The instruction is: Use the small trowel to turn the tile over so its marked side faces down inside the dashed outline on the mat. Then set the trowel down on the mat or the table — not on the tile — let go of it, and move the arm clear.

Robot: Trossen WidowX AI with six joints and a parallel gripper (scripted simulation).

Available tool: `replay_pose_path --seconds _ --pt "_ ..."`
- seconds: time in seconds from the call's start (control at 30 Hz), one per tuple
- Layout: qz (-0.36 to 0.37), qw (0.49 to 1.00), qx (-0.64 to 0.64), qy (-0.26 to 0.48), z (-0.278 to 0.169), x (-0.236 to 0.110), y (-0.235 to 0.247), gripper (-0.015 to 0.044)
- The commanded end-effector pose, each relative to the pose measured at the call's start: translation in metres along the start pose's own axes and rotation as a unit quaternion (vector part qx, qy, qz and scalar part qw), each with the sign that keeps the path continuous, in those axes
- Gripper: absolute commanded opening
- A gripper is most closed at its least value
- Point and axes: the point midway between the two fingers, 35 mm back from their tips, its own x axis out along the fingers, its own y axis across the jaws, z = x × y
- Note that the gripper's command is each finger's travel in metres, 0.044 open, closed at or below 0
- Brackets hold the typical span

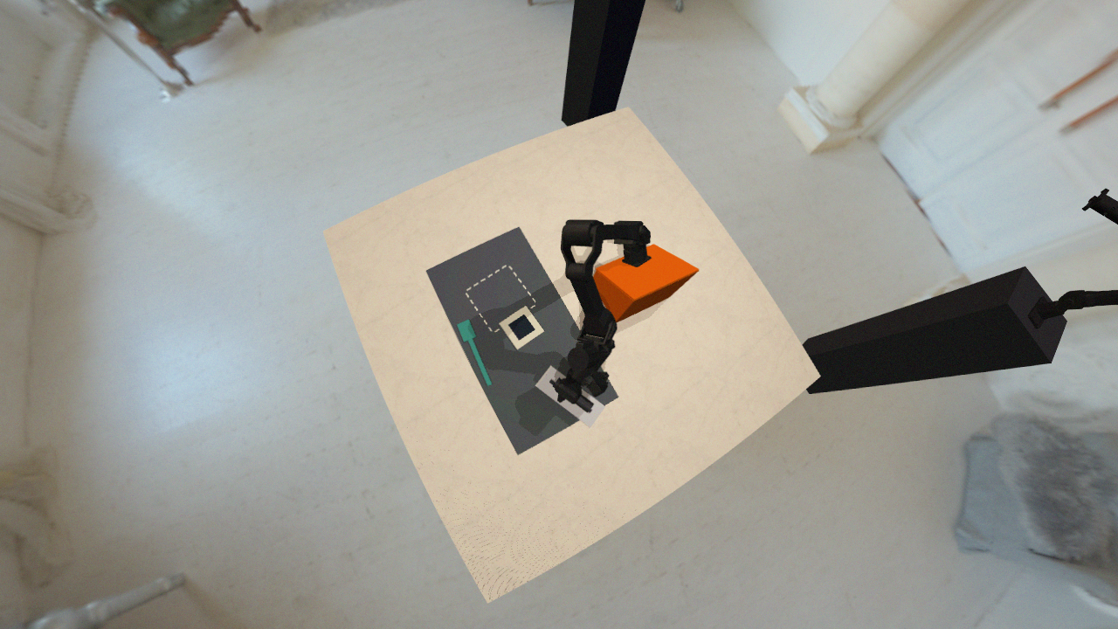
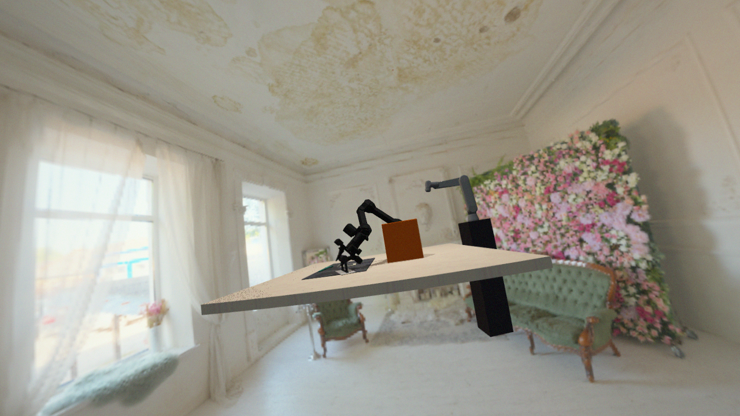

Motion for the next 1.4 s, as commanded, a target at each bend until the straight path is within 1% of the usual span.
replay_pose_path --seconds 0.0,0.2,0.4,0.5,0.83,0.9,1.37 --pt "-0.002 1.0 0.001 -0.001 0.001 -0.009 -0.013 0.0" --pt "-0.002 1.0 0.002 -0.001 0.001 -0.035 -0.043 0.0" --pt "-0.002 1.0 0.002 -0.001 0.001 -0.039 -0.046 0.0" --pt "-0.002 1.0 0.017 0.008 -0.01 -0.04 -0.043 0.0" --pt "-0.006 0.99 0.119 0.071 -0.08 -0.058 -0.014 0.0" --pt "-0.007 0.988 0.132 0.079 -0.089 -0.061 -0.01 0.0" --pt "-0.007 0.988 0.134 0.08 -0.09 -0.057 -0.006 0.0"
